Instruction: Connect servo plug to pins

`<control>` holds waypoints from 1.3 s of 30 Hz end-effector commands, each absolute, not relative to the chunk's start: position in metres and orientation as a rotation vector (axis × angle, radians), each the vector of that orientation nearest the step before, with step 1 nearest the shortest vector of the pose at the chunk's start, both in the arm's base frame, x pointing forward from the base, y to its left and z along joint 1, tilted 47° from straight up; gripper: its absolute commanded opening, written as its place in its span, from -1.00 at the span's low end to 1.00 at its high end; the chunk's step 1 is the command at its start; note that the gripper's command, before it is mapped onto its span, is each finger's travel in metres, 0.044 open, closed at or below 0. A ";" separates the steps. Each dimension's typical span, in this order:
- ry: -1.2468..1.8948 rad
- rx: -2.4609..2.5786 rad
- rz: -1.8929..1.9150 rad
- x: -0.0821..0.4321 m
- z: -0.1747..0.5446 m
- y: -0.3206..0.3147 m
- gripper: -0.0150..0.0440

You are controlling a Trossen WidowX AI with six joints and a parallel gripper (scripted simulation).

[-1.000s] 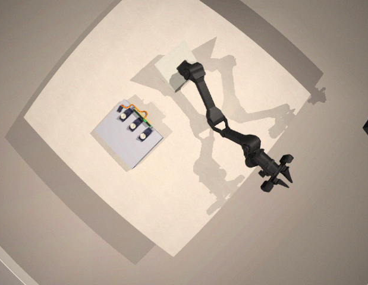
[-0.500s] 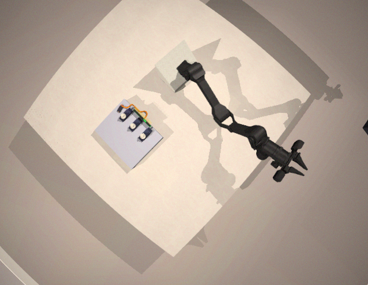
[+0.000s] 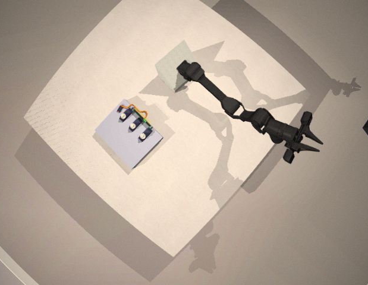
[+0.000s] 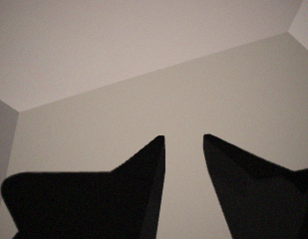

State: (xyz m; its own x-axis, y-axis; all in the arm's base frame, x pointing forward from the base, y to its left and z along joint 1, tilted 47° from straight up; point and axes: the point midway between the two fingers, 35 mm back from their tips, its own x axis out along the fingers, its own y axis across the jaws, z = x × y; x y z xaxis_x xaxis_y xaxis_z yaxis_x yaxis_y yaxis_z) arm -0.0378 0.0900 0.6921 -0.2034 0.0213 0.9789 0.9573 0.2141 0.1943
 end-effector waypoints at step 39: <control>-0.700 -0.118 -0.614 0.174 0.537 -0.131 -0.10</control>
